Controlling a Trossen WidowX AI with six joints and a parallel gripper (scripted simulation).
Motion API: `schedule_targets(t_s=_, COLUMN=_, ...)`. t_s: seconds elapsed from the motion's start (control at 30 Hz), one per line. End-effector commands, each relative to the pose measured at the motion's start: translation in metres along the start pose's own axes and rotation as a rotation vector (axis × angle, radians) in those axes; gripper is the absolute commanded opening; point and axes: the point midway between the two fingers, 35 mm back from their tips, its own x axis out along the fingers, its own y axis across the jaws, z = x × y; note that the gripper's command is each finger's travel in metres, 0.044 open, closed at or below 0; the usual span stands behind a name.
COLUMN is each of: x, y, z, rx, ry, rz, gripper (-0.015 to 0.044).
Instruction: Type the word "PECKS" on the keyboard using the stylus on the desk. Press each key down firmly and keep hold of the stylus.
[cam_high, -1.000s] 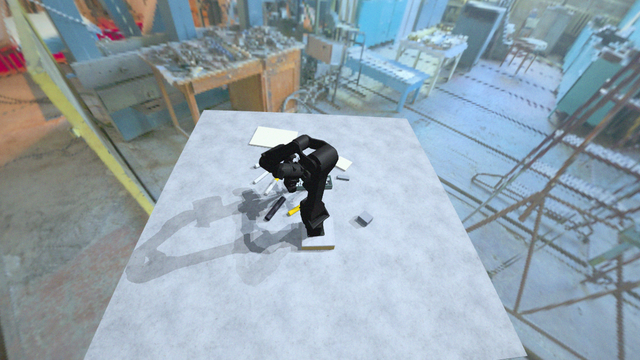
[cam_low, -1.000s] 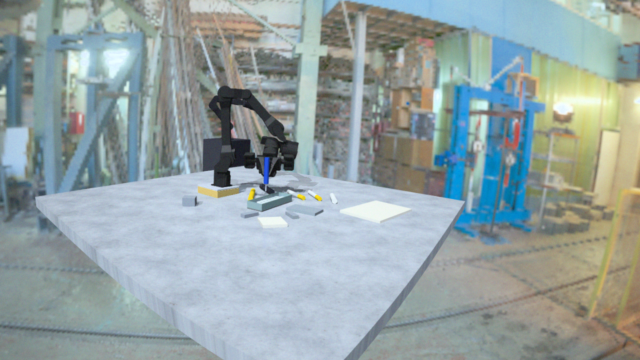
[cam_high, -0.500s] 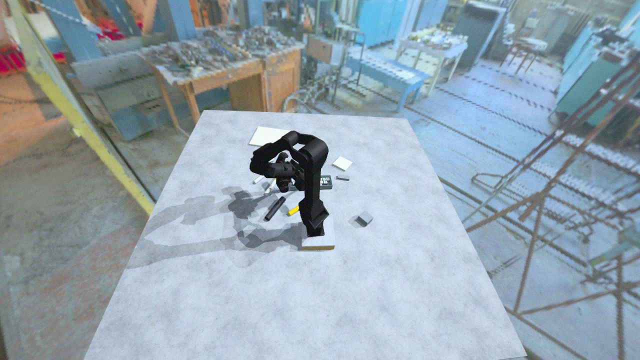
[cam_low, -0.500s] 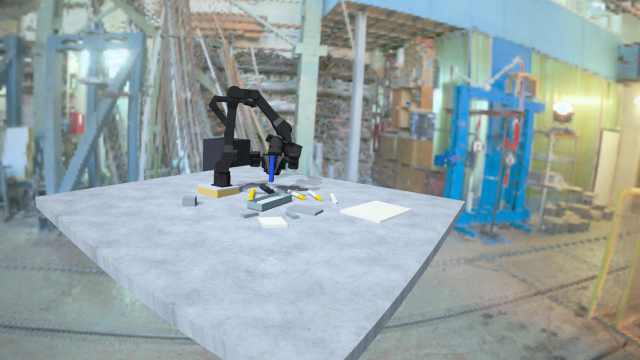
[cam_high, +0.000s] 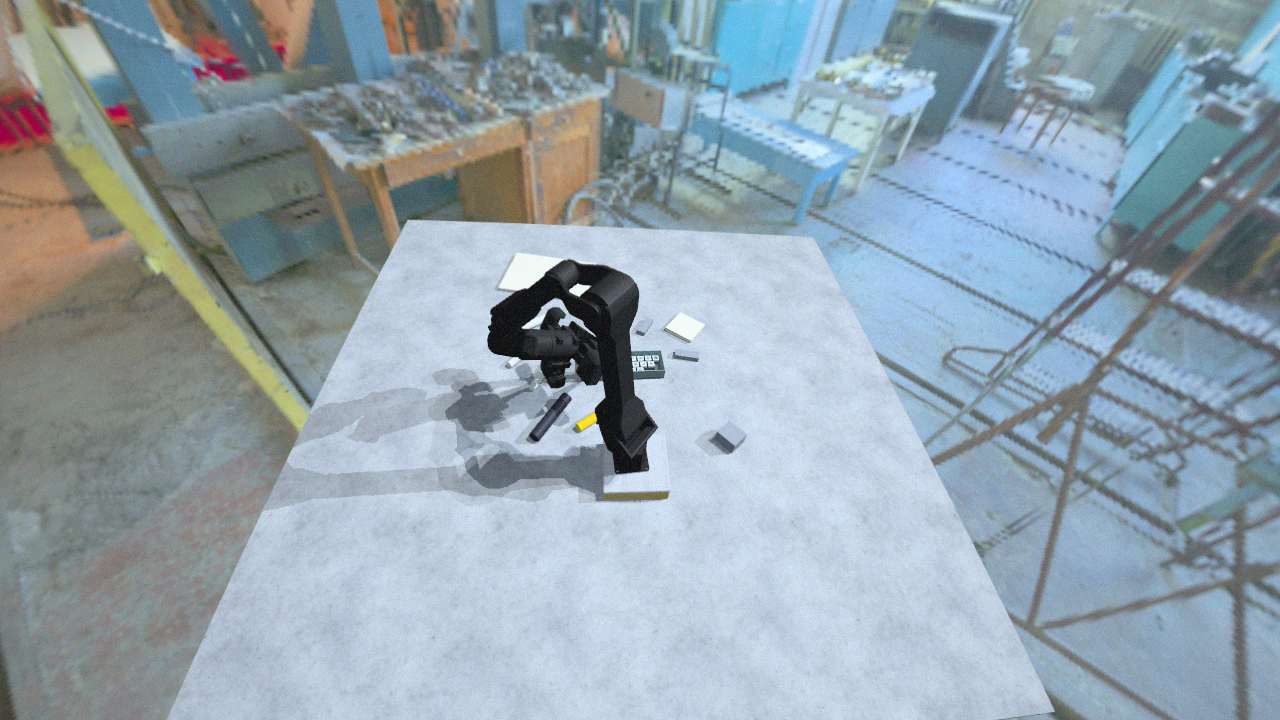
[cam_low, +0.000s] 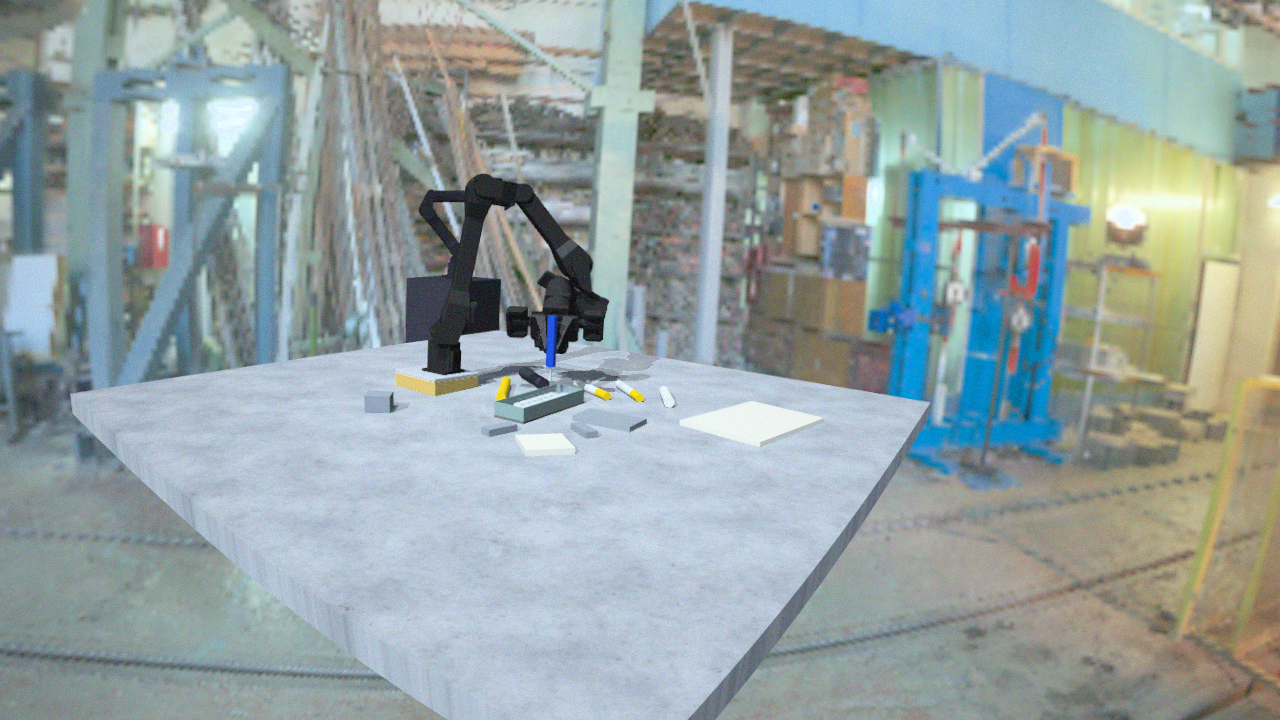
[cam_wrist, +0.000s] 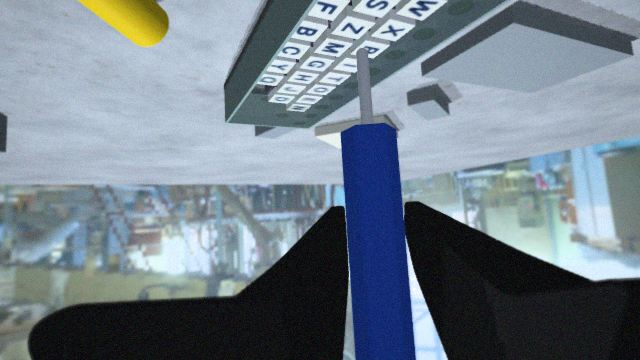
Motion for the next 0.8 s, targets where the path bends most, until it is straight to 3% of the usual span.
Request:
schedule_targets(t_s=0.0, x=0.0043, y=0.0018, z=0.0074, rx=-0.002, ry=-0.004, rz=0.005, gripper=0.0)
schedule_targets(t_s=0.57, x=0.0043, y=0.0018, z=0.0074, rx=-0.002, ry=-0.004, rz=0.005, gripper=0.0)
schedule_targets(t_s=0.67, x=0.0037, y=0.0017, z=0.0096, rx=-0.002, ry=-0.004, rz=0.005, gripper=0.0079)
schedule_targets(t_s=0.77, x=0.0038, y=0.0017, z=0.0098, rx=-0.002, ry=-0.004, rz=0.005, gripper=0.0081)
